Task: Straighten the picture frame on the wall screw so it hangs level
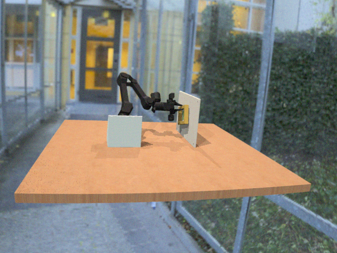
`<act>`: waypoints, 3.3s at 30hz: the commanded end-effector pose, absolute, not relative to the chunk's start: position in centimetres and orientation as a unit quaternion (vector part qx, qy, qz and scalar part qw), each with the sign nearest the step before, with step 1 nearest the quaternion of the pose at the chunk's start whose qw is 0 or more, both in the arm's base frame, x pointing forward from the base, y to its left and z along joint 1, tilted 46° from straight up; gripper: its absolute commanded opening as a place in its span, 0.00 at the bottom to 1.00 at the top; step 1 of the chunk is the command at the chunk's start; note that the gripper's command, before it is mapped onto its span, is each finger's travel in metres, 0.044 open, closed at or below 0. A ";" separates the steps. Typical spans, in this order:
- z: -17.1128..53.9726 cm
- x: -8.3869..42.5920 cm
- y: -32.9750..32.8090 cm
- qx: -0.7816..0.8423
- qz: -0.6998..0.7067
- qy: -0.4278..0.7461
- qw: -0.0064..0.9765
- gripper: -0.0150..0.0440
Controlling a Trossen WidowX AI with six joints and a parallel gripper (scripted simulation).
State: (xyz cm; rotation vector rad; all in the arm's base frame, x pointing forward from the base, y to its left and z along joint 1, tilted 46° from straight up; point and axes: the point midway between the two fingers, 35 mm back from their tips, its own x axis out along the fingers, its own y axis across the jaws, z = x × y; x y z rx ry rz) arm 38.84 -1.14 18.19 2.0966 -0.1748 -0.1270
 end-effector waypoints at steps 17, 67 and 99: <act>18.2 38.8 -1.2 0.891 -0.046 -0.074 0.446 0.25; 18.5 38.2 -1.1 0.919 -0.041 -0.079 0.384 0.69; 21.1 21.1 1.3 0.822 -0.061 -0.080 0.561 0.69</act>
